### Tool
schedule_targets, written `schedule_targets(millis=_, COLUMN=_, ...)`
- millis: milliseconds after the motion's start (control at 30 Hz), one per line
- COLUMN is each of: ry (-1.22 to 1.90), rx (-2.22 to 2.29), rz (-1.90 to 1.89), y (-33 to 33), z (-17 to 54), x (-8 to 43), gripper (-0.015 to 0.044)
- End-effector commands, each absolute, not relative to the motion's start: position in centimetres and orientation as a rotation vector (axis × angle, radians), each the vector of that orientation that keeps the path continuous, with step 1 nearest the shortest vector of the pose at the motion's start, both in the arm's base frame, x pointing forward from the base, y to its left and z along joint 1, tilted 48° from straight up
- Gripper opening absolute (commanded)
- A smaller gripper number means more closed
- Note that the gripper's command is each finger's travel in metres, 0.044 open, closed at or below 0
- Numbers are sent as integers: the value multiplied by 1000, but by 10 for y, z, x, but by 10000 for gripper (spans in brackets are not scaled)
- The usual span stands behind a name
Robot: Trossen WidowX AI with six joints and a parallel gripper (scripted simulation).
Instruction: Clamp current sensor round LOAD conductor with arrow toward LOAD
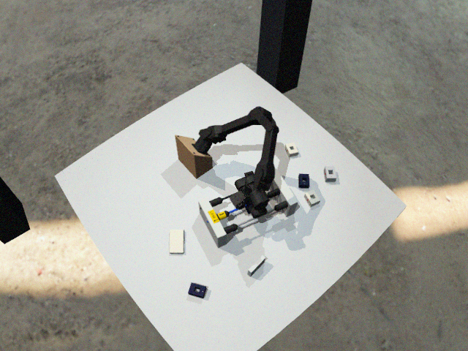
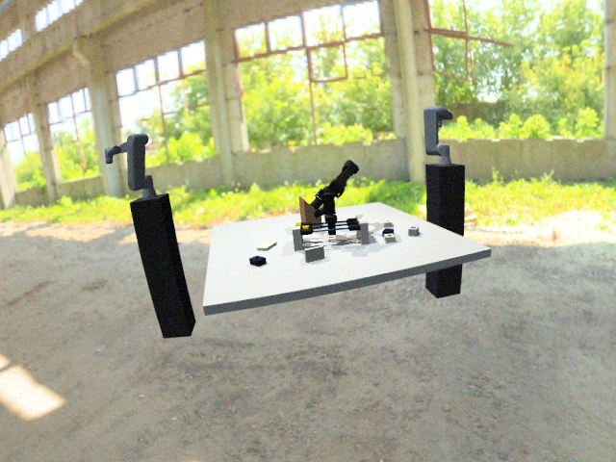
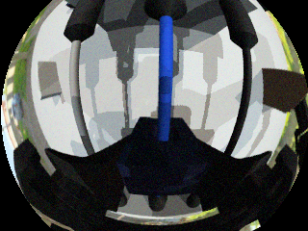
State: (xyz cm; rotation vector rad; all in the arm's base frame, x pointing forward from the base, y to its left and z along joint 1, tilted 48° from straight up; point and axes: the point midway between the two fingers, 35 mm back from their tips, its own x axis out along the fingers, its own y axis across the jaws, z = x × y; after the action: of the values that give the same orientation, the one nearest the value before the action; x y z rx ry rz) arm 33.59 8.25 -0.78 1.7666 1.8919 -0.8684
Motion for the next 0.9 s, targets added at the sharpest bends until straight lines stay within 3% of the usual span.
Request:
schedule_targets(millis=0, ry=1891, rx=1766, rz=-866, y=82, z=-7, x=336, gripper=0)
schedule_targets(millis=867, ry=1894, rx=1767, rz=-871, y=83, z=-8, x=337, gripper=0)
